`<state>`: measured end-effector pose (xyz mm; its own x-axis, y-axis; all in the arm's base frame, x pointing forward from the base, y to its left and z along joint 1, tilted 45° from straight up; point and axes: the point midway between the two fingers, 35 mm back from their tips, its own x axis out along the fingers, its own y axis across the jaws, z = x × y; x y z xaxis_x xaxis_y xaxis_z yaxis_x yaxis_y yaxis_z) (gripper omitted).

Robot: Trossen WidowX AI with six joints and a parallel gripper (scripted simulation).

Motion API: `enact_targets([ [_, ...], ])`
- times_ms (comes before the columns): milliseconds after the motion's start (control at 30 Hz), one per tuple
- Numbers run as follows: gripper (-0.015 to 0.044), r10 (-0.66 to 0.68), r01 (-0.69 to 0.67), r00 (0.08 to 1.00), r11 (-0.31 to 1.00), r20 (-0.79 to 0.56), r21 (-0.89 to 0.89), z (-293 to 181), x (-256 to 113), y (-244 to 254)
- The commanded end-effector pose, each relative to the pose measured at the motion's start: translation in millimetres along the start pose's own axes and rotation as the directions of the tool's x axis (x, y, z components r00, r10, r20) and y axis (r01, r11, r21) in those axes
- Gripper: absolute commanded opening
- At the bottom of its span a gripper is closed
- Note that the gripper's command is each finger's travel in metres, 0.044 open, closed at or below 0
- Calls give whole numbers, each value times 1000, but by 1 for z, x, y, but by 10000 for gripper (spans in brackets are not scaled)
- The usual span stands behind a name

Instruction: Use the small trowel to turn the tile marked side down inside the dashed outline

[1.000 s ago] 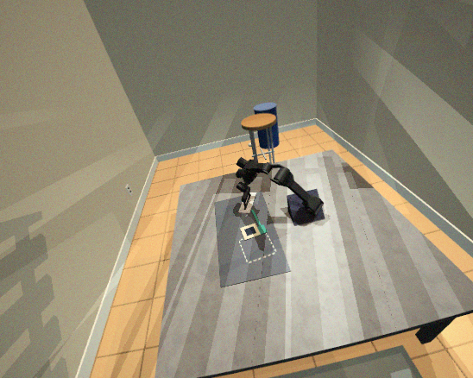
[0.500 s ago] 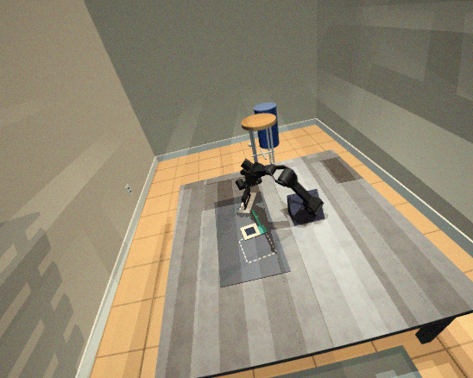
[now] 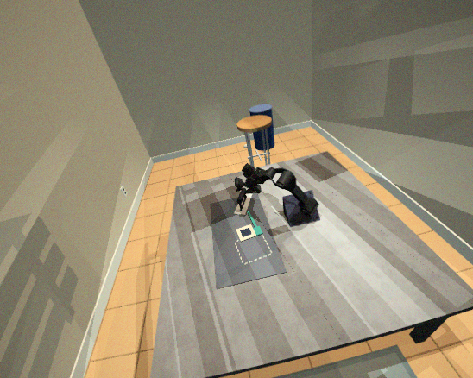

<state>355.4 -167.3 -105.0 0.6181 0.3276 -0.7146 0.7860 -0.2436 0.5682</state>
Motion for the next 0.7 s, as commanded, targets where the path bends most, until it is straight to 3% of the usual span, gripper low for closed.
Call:
enact_targets([
  [0, 300, 27, -26, 1000, 991, -6, 134, -10, -3, -4],
  [300, 300, 80, -68, 997, 906, -12, 417, -28, -9, -16],
  [667, 300, 83, -70, 996, 897, -12, 437, -30, -4, -15],
])
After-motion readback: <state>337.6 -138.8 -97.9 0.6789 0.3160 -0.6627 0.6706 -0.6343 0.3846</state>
